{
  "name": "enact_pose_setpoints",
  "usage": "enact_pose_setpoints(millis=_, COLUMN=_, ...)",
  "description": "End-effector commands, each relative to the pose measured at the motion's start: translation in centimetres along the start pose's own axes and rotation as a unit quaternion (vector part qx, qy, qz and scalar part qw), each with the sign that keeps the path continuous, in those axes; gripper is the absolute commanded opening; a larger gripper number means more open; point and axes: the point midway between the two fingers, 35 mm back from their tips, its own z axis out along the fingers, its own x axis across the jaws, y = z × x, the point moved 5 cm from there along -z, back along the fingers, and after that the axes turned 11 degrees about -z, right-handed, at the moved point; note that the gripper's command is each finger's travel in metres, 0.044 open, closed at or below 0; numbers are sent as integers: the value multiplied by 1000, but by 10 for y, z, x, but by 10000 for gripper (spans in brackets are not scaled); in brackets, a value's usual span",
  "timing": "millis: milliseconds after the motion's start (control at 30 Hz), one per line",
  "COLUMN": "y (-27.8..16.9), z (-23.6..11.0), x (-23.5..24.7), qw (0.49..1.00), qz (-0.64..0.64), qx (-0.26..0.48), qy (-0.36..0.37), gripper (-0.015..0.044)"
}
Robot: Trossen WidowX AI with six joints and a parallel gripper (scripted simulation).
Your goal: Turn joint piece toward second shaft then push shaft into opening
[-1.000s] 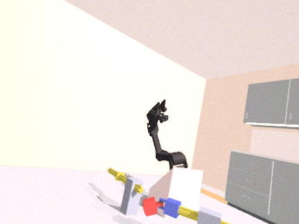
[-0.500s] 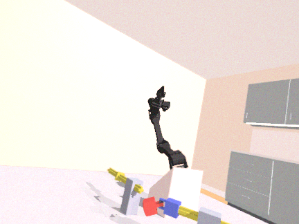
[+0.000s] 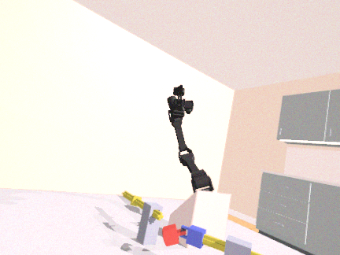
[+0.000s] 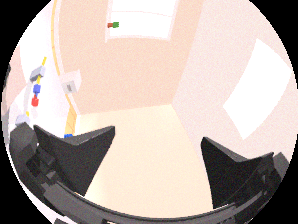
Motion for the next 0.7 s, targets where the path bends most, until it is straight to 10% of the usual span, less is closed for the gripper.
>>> enact_pose_setpoints(millis=0, y=-10, z=32, x=13, qw=998, qz=35, qx=14, qy=49, gripper=440)
enact_pose_setpoints(millis=667, y=-36, z=135, x=76, qw=929, qz=284, qx=85, qy=222, gripper=440)
